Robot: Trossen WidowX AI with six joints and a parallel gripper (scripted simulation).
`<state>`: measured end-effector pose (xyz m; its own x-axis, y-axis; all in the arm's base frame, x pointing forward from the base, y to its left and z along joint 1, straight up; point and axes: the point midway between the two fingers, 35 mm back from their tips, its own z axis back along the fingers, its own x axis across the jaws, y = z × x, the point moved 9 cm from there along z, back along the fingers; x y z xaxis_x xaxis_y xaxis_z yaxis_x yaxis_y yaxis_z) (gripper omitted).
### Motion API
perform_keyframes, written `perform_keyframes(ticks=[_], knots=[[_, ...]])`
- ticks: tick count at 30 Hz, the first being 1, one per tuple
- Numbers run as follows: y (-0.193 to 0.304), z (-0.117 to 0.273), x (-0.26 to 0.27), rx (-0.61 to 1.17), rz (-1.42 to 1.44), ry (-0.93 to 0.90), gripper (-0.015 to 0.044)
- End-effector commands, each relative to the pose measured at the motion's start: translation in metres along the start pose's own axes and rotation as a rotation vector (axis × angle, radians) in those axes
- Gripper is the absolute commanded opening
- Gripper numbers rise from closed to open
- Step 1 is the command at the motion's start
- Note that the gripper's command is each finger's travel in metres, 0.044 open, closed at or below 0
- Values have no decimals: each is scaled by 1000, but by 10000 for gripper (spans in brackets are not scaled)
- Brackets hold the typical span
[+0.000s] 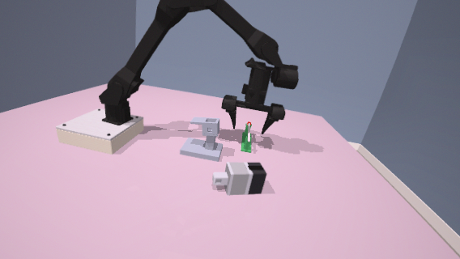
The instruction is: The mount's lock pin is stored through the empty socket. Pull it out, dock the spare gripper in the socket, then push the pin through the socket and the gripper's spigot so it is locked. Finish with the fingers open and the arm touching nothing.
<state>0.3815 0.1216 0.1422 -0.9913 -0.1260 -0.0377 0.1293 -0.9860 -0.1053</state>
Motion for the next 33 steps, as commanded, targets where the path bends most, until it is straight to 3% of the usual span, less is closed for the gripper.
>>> perform_keyframes(ticks=[1,33], knots=[[-1,11,0,0,0,0,440],[-7,73,0,2,-1,-14,440]])
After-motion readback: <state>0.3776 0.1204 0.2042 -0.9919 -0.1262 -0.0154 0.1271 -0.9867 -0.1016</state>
